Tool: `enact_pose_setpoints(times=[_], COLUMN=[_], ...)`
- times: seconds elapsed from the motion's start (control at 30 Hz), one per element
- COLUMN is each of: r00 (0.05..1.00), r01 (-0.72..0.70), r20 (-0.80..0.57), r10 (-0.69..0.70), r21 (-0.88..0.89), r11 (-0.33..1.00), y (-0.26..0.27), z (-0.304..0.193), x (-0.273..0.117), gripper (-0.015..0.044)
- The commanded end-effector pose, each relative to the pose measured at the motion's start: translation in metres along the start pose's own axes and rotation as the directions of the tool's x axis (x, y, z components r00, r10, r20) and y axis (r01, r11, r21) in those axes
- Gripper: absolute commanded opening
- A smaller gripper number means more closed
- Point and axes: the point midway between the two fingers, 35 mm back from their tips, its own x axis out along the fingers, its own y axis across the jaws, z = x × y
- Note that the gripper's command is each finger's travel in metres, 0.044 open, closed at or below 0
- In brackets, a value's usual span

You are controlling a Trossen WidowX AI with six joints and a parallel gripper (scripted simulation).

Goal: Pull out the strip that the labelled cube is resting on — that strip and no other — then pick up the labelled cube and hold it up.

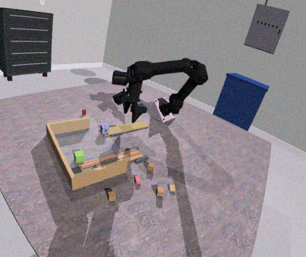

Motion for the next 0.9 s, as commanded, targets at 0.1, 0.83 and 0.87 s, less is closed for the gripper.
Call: enact_pose_setpoints(times=[0.1, 0.83, 0.87], r00=[1.000, 1.000, 1.000], r01=[-0.005, -0.005, -0.005], r20=[-0.002, 0.001, 0.001], r10=[0.005, 0.005, 0.005], r21=[0.004, 0.001, 0.001], r11=[1.000, 1.000, 1.000], y=[0.005, 0.019, 0.020], z=[0.025, 0.095, 0.098], x=[-0.003, -0.012, -0.012], gripper=[0.0440, 0.0440, 0.0440])
